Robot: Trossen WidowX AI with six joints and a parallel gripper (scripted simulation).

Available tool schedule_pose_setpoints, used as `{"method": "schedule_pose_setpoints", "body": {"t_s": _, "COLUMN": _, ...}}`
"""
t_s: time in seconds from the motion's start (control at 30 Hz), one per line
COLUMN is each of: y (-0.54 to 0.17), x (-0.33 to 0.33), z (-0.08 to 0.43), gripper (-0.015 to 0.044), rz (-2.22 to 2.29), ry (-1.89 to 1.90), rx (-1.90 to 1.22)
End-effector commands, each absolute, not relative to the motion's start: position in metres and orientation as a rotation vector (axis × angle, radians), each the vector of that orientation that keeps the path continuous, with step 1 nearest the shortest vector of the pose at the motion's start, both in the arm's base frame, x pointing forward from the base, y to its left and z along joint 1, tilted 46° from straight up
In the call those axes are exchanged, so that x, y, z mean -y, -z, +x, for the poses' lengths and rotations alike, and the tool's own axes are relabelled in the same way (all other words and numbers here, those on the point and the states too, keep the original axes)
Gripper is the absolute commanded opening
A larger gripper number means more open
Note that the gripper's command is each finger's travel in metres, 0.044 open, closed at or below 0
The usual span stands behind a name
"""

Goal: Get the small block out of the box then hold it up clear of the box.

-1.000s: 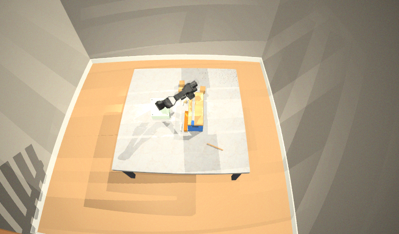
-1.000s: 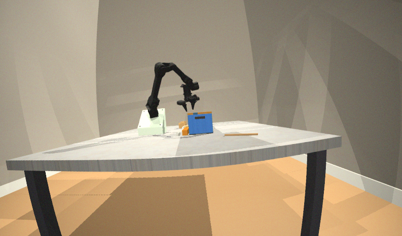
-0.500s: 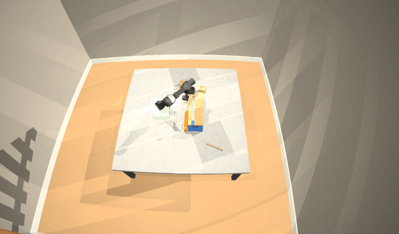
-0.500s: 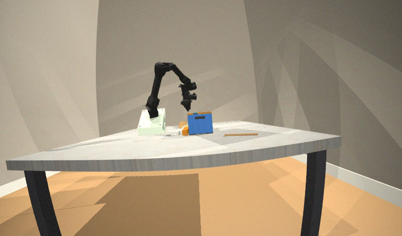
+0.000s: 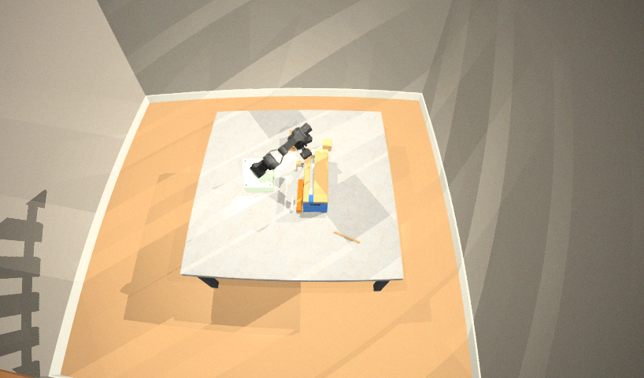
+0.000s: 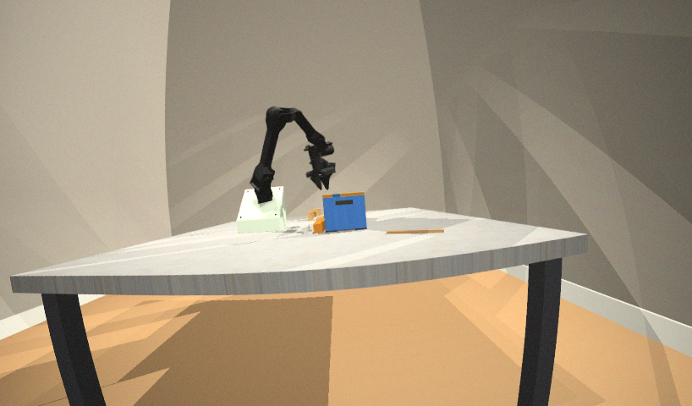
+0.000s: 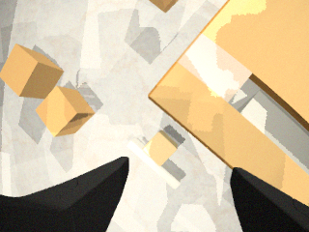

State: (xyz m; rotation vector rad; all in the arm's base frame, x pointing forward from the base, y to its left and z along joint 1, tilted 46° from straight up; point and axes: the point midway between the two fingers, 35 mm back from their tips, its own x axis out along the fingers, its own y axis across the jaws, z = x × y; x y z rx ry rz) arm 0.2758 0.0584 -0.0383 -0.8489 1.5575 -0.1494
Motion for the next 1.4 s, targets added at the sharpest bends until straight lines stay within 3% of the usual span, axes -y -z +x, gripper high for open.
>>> {"method": "schedule_pose_setpoints", "body": {"t_s": 0.0, "y": 0.047, "x": -0.066, "z": 0.267, "gripper": 0.0285, "rz": -1.683, "ry": -0.527, "rx": -1.591}}
{"method": "schedule_pose_setpoints", "body": {"t_s": 0.5, "y": 0.049, "x": -0.073, "z": 0.261, "gripper": 0.0285, "rz": -2.326, "ry": -1.182, "rx": -1.468}}
{"method": "schedule_pose_setpoints", "body": {"t_s": 1.03, "y": 0.051, "x": -0.079, "z": 0.256, "gripper": 0.0285, "rz": -2.877, "ry": -1.982, "rx": -1.132}}
{"method": "schedule_pose_setpoints", "body": {"t_s": 1.37, "y": 0.051, "x": -0.079, "z": 0.256, "gripper": 0.0285, "rz": -2.883, "ry": -1.993, "rx": -1.126}}
